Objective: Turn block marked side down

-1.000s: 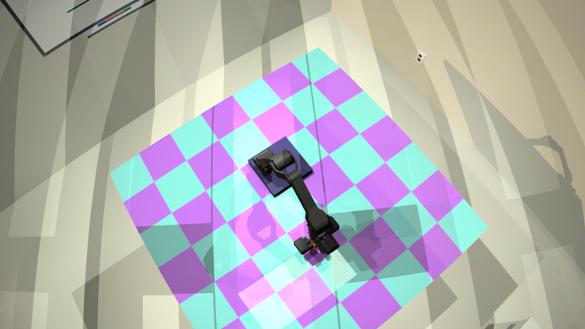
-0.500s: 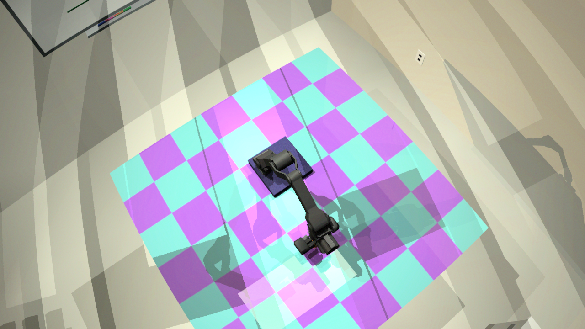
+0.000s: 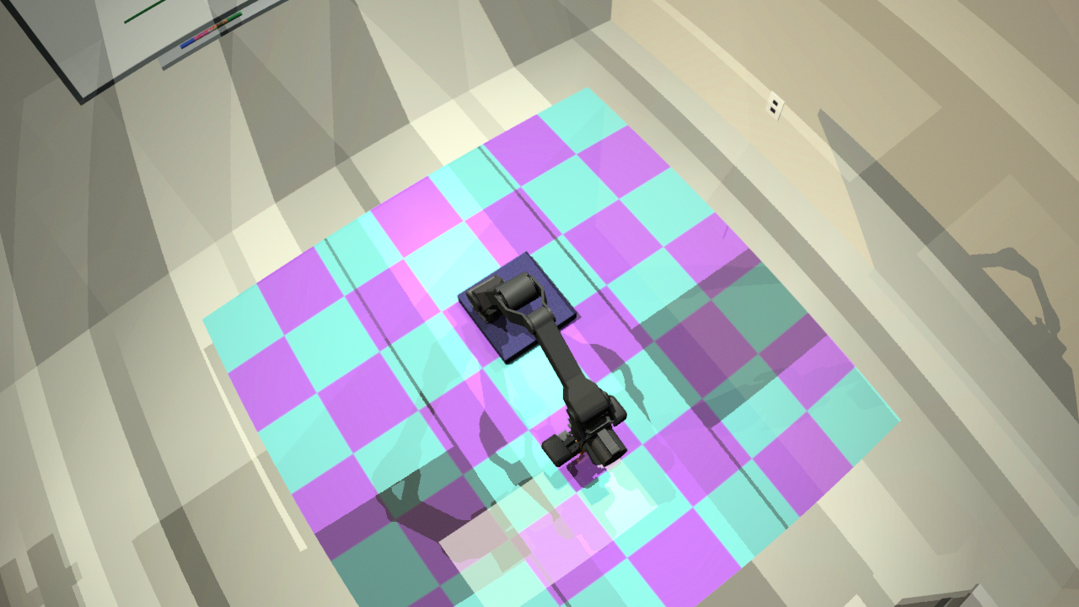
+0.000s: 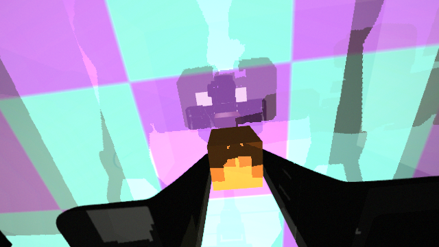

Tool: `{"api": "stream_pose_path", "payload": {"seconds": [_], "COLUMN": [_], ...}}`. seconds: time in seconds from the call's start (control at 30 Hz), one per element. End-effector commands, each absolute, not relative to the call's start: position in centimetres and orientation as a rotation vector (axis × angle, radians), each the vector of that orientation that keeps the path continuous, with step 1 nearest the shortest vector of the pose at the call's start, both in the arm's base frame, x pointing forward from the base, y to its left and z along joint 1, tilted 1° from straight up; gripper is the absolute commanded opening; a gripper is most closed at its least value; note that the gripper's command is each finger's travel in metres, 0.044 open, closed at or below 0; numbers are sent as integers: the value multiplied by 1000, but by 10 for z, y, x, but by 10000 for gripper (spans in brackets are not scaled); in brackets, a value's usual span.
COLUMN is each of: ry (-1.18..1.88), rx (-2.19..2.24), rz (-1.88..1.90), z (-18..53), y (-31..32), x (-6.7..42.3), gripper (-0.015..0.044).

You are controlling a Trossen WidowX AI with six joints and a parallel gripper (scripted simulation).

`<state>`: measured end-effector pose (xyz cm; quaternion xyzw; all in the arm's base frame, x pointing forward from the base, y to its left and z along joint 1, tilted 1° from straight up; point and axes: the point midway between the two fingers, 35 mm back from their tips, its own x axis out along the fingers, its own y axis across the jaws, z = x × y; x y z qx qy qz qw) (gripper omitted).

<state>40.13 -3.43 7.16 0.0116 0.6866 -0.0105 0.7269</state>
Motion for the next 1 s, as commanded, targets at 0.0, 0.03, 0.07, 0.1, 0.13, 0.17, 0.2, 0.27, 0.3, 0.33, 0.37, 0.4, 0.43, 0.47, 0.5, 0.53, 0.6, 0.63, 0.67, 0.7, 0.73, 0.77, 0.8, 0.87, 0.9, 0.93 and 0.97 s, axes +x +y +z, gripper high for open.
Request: {"api": "stream_pose_path", "payload": {"seconds": [0.0, 0.03, 0.07, 0.1, 0.13, 0.17, 0.2, 0.27, 0.3, 0.33, 0.37, 0.4, 0.43, 0.47, 0.5, 0.53, 0.6, 0.63, 0.67, 0.7, 0.73, 0.77, 0.8, 0.87, 0.9, 0.93, 0.97], "ry": [1495, 1481, 1467, 1453, 1439, 1425, 1411, 1383, 1369, 1355, 1341, 1327, 1313, 1299, 1285, 1271, 1243, 1229, 1215, 1201, 1187, 1173, 1159, 1131, 1117, 1103, 1089], "rx": [25, 25, 25, 25, 25, 25, 25, 25, 25, 25, 25, 25, 25, 24, 24, 24, 24, 23, 23, 23, 22, 22, 22, 21, 21, 20, 20], "rz": [-26, -26, -26, -26, -27, -27, -27, -27, -27, -28, -28, -28, -28, -28, -28, -28, -29, -29, -29, -29, -29, -29, -29, -29, -29, -29, -29], "z": [74, 73, 73, 72, 72, 71, 71, 70, 69, 69, 68, 68, 68, 67, 67, 67, 66, 66, 66, 66, 66, 66, 65, 65, 65, 65, 65], "y": [-35, -35, -35, -35, -35, -35, -35, -35, -35, -35, -35, -35, -35, -35, -35, -35, -35, -35, -35, -35, -35, -35, -35, -35, -35, -35, -35], "x": [402, 402, 403, 403, 403, 404, 404, 405, 405, 405, 405, 405, 405, 405, 405, 405, 405, 405, 405, 405, 404, 404, 404, 403, 402, 402, 401], "gripper": [0, 0, 0, 0, 0, 0, 0, 0, 0, 0, 0, 0, 0, 0, 0, 0, 0, 0, 0, 0, 0, 0, 0, 0, 0, 0, 0]}}
